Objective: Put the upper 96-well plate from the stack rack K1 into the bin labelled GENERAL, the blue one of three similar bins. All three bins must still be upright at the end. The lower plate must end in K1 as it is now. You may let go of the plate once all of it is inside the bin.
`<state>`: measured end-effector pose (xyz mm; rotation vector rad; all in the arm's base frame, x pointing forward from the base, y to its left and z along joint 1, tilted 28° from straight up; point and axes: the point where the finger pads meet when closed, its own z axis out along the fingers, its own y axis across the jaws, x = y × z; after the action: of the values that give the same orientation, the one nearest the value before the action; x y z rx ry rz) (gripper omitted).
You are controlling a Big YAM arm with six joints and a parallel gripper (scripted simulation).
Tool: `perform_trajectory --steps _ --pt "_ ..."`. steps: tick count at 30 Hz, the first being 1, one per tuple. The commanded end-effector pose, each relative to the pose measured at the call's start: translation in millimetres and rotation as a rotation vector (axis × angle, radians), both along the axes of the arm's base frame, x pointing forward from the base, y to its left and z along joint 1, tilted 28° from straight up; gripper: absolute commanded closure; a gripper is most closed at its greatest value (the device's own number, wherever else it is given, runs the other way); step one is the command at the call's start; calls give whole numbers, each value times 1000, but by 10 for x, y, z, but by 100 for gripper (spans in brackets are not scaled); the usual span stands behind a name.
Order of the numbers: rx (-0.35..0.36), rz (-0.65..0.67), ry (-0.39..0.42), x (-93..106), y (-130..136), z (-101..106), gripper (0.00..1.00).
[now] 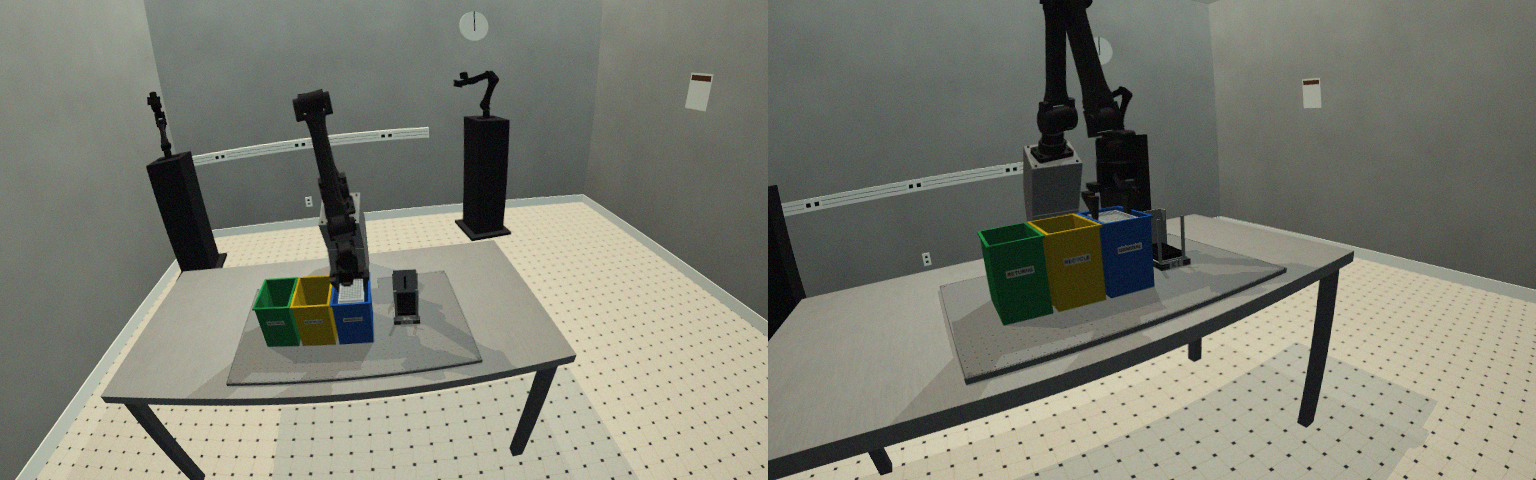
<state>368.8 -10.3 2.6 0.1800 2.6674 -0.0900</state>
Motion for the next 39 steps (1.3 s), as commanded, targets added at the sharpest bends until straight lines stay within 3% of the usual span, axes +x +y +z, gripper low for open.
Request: perform_trajectory --steps 1,3,5,9,12,31,32,39 --pt "0 1 -31 149 -21 59 100" --pt "1 1 -60 187 -17 159 100" --pt "0 0 -31 159 -26 43 100" --pt "0 2 -30 169 -20 15 100" --pt "0 2 -58 206 -19 118 100" --pt "0 1 -54 200 -24 100 100" --pt "0 1 -54 200 -24 100 1" --pt "0 0 -54 200 -24 100 1"
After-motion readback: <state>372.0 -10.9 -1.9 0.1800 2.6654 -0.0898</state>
